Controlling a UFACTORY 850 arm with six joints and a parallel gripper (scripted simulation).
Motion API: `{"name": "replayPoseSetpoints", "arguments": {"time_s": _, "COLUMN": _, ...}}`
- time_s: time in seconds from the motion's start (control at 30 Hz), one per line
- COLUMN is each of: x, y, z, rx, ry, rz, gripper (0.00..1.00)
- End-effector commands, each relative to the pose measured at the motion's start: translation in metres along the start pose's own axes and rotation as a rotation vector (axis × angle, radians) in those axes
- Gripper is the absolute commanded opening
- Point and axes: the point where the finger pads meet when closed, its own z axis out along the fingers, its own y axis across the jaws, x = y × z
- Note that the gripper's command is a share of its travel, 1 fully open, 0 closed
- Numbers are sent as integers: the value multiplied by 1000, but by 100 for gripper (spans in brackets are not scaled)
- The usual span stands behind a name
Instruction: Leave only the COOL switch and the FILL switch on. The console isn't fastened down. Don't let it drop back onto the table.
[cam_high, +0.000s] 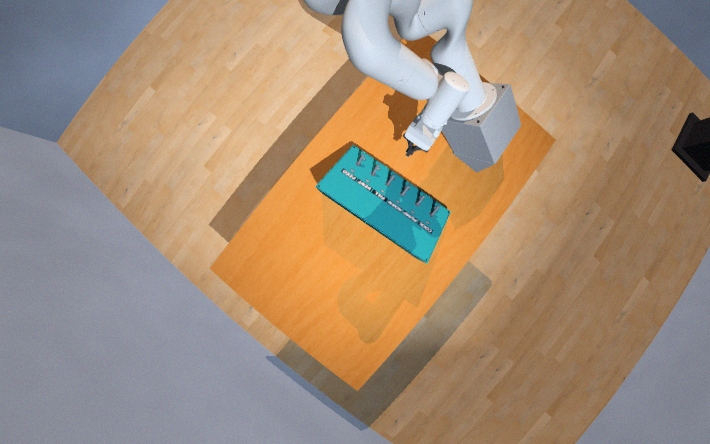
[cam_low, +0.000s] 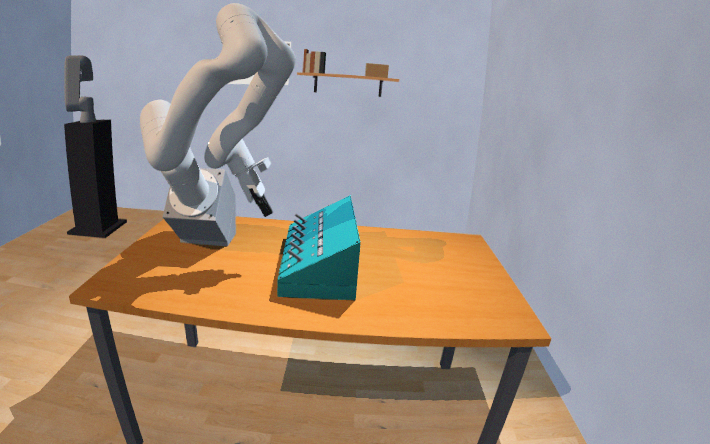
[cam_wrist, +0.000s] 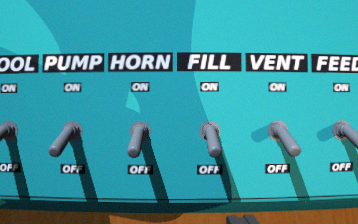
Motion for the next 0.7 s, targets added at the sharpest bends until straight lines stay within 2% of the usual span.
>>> {"name": "replayPoseSetpoints", "arguments": {"time_s": 0.0, "x": 0, "y": 0, "z": 8, "rx": 0, "ry": 1, "rz": 0, "gripper": 0}}
{"name": "replayPoseSetpoints", "arguments": {"time_s": 0.67, "x": 1, "y": 0, "z": 61, "rx": 0, "ry": 1, "rz": 0, "gripper": 0}}
